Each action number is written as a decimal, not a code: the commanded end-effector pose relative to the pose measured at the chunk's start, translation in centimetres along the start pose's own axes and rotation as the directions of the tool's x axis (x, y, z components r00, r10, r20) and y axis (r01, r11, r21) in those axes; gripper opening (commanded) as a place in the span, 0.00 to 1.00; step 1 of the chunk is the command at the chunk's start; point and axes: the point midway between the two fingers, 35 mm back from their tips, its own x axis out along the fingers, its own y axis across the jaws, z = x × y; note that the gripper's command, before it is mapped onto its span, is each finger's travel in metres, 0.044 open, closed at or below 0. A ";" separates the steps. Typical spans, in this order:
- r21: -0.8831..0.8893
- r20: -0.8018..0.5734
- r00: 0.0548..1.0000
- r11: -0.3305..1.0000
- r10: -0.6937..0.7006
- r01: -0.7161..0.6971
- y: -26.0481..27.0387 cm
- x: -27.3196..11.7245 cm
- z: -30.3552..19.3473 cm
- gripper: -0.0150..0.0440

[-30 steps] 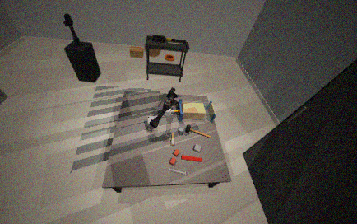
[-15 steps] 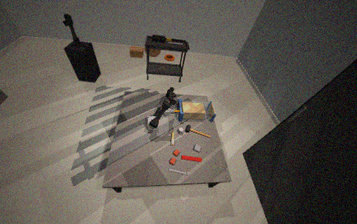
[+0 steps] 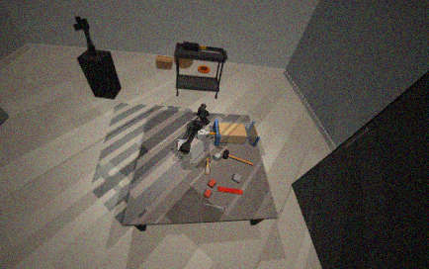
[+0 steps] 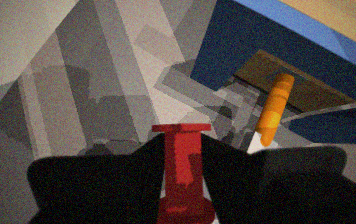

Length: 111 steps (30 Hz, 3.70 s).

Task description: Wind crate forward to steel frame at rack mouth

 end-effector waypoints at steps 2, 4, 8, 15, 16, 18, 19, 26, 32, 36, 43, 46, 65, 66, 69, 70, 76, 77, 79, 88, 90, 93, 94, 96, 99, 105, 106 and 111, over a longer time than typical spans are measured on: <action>-0.027 -0.024 1.000 1.000 0.009 -0.010 1.1 -0.2 -1.7 0.25; -0.027 -0.024 1.000 1.000 0.009 -0.010 1.3 -0.3 -1.9 0.25; -0.027 -0.024 1.000 1.000 0.010 -0.010 1.5 -0.5 -2.2 0.25; -0.027 -0.025 1.000 1.000 0.010 -0.011 1.9 -0.8 -3.0 0.25; -0.027 -0.025 1.000 1.000 0.010 -0.011 2.0 -0.9 -3.0 0.25; -0.027 -0.025 1.000 1.000 0.010 -0.011 2.1 -1.0 -3.2 0.25; -0.027 -0.025 1.000 1.000 0.011 -0.011 2.1 -1.1 -3.4 0.25; -0.028 -0.025 1.000 1.000 0.011 -0.012 2.4 -1.4 -4.1 0.25; -0.028 -0.026 1.000 1.000 0.011 -0.012 2.6 -1.7 -4.7 0.25; -0.028 -0.026 1.000 1.000 0.012 -0.012 2.7 -1.9 -5.2 0.25; -0.029 -0.026 1.000 1.000 0.012 -0.013 2.8 -2.3 -6.0 0.25; -0.029 -0.026 1.000 1.000 0.012 -0.013 2.9 -2.5 -6.3 0.25; -0.030 -0.028 1.000 0.999 0.013 -0.014 2.7 -3.5 -8.4 0.25; -0.030 -0.028 1.000 0.999 0.013 -0.014 2.7 -3.6 -8.5 0.25; -0.030 -0.028 1.000 0.999 0.013 -0.014 2.6 -3.7 -8.9 0.25; -0.030 -0.028 1.000 0.999 0.013 -0.014 2.6 -3.8 -8.9 0.25; -0.031 -0.028 1.000 0.999 0.013 -0.014 2.4 -4.1 -9.6 0.25; -0.031 -0.029 1.000 0.999 0.013 -0.014 2.4 -4.1 -9.7 0.25; -0.031 -0.029 1.000 0.999 0.013 -0.014 2.3 -4.3 -9.9 0.25; -0.031 -0.029 0.999 0.999 0.013 -0.014 1.9 -4.7 -10.8 0.25; -0.031 -0.029 0.999 0.999 0.013 -0.014 1.8 -4.8 -11.0 0.25; -0.032 -0.030 0.999 0.999 0.013 -0.014 1.6 -4.9 -11.3 0.25; -0.032 -0.030 0.999 0.999 0.013 -0.014 1.5 -5.0 -11.4 0.25; -0.032 -0.030 0.999 0.999 0.013 -0.014 1.4 -5.1 -11.6 0.25; -0.032 -0.030 0.999 0.999 0.013 -0.014 1.2 -5.2 -11.9 0.25; -0.032 -0.030 0.999 0.999 0.012 -0.013 0.8 -5.5 -12.4 0.25; -0.032 -0.030 0.999 0.999 0.012 -0.013 0.7 -5.5 -12.5 0.25; -0.032 -0.031 0.999 0.999 0.012 -0.013 0.3 -5.7 -12.9 0.25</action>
